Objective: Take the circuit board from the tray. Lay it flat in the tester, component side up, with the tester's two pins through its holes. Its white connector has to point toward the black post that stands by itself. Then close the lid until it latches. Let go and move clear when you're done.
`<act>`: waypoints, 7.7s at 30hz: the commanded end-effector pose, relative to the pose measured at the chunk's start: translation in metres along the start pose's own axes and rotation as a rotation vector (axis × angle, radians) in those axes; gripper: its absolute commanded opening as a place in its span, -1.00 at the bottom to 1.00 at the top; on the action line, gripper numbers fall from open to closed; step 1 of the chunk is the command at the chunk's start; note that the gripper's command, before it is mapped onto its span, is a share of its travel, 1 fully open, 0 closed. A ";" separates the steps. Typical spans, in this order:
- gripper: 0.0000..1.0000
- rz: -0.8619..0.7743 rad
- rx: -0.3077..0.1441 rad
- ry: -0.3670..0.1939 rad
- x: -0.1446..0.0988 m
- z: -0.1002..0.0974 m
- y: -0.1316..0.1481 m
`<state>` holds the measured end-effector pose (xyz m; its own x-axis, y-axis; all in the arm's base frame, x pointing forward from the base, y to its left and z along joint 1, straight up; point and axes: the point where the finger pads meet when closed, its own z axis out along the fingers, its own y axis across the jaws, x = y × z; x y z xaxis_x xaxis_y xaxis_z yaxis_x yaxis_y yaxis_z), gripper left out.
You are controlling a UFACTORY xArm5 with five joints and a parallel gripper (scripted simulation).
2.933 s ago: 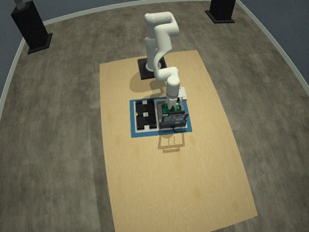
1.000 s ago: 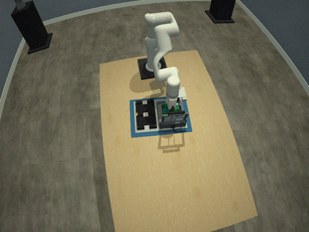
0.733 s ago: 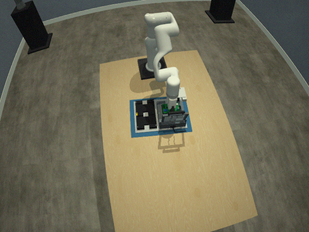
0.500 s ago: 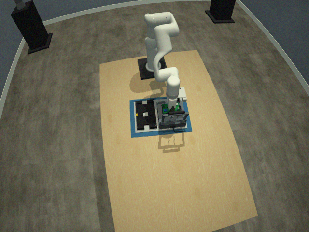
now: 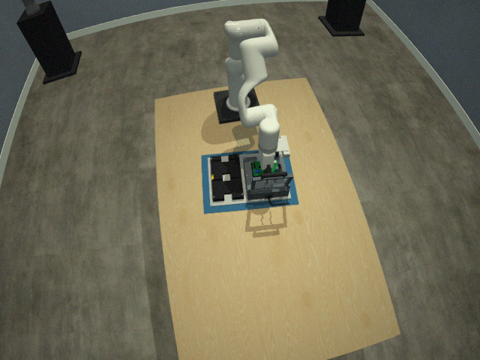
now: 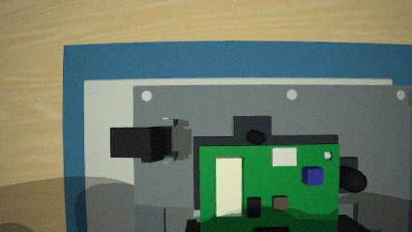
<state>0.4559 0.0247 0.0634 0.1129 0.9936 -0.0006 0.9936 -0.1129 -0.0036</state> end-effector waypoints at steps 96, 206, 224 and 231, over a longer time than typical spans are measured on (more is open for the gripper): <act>0.58 0.000 -0.004 0.001 0.000 0.000 0.003; 1.00 0.000 -0.004 0.001 0.000 -0.042 0.003; 1.00 0.000 -0.004 0.001 0.000 -0.130 0.002; 1.00 0.000 -0.004 0.001 0.000 -0.158 0.002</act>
<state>0.4577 0.0244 0.1990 0.1129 0.9936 -0.0005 0.9936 -0.1129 -0.0025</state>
